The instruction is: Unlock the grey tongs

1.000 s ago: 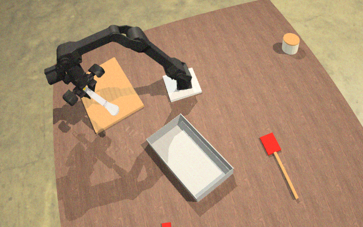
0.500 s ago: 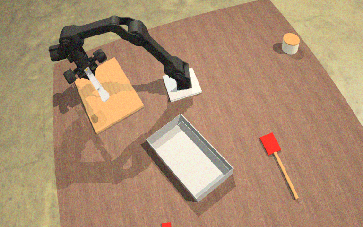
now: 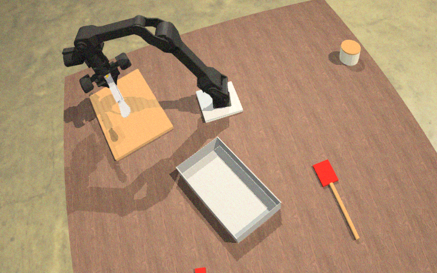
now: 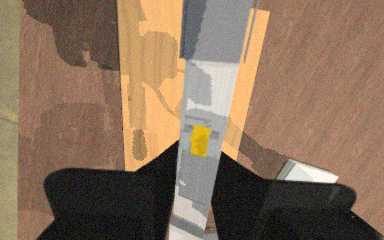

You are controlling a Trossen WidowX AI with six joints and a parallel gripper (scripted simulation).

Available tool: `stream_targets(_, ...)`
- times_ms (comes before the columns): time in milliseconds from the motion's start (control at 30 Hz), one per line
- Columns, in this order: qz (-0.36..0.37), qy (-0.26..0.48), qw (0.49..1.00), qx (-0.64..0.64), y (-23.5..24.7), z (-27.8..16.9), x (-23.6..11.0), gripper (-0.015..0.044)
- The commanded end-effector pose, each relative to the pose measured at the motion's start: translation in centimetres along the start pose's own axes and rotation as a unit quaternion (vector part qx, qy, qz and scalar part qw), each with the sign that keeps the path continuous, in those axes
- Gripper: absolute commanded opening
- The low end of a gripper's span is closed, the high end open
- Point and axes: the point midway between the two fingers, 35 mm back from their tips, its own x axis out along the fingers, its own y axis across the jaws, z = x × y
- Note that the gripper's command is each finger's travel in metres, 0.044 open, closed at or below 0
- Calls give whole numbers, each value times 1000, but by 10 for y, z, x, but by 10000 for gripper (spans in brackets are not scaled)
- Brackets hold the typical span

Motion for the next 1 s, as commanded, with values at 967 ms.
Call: stream_targets(967,-2,-511,859,6,0,-24,-55,-150)
